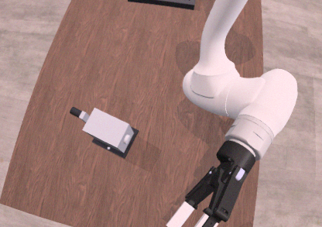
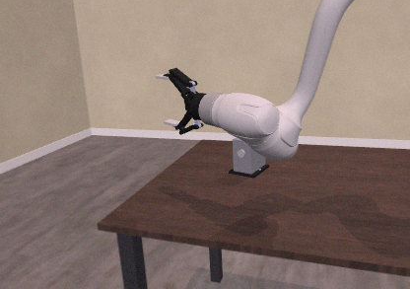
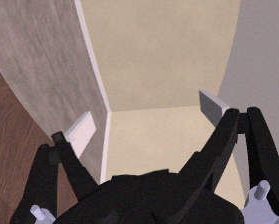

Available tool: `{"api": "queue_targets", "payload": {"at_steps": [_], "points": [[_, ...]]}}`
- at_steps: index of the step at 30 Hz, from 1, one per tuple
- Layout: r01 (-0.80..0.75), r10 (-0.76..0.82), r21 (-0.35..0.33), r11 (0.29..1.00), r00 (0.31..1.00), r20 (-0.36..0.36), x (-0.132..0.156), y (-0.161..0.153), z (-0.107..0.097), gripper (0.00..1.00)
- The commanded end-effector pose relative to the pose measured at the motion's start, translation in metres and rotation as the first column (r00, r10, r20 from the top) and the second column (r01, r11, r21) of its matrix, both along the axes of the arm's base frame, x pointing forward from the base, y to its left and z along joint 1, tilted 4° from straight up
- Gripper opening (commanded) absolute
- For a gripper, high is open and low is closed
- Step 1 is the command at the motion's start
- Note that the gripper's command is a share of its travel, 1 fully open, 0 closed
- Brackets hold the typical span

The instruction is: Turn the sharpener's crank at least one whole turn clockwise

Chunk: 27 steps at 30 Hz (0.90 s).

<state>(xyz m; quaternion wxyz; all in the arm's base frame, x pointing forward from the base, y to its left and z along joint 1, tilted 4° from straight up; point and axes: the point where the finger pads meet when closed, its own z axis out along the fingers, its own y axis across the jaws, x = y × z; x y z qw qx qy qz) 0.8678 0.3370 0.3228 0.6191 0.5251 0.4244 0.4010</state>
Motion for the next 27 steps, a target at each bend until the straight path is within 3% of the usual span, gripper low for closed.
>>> {"api": "queue_targets", "payload": {"at_steps": [1,19,22,27], "points": [[0.0,0.0,0.0,1.0,1.0,0.0,0.0,0.0,0.0,1.0],[0.003,-0.003,0.003,1.0,1.0,0.0,0.0,-0.002,0.0,1.0],[0.04,-0.039,0.04,0.998,0.999,-0.006,0.002,-0.02,-0.001,1.0],[0.155,-0.152,0.156,0.976,0.988,-0.03,0.004,-0.078,-0.006,1.0]]}}
